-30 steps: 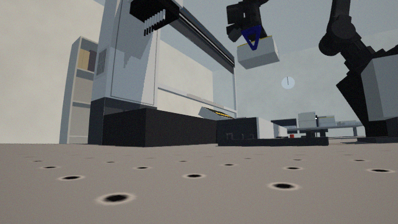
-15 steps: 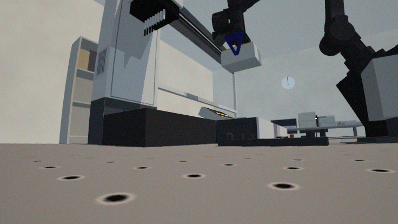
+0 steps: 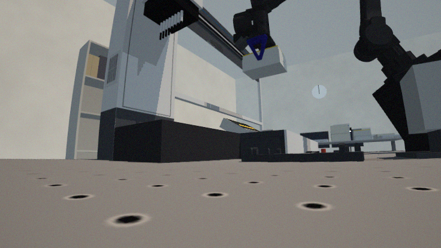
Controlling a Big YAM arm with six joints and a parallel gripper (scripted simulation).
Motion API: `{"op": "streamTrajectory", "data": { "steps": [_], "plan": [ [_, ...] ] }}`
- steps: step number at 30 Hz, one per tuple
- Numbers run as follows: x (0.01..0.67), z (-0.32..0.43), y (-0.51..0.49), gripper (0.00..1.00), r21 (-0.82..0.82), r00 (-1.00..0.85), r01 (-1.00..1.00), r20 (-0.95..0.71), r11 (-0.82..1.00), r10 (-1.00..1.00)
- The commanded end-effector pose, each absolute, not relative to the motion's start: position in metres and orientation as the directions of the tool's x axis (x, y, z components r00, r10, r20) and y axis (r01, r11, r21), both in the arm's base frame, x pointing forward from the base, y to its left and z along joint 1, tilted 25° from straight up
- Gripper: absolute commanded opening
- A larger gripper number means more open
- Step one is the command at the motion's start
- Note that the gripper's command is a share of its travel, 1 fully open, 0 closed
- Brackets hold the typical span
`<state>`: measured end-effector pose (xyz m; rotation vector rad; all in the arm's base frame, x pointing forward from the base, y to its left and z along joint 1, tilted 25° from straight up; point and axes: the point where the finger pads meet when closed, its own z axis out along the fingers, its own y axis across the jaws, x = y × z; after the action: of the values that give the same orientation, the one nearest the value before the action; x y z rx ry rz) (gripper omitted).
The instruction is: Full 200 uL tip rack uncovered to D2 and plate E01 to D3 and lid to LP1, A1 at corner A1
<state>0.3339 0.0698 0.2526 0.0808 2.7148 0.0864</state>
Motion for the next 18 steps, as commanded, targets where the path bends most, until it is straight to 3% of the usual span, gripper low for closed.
{"op": "streamTrajectory", "data": {
  "steps": [1, 18],
  "plan": [
    [0.3472, 0.2876, 0.0707, 0.0, 0.09, -0.878, 0.034, -0.473, 0.995, 0.073],
    [0.3492, 0.2873, 0.0706, 0.0, 0.09, -0.879, 0.035, -0.471, 0.995, 0.073]
  ]
}}
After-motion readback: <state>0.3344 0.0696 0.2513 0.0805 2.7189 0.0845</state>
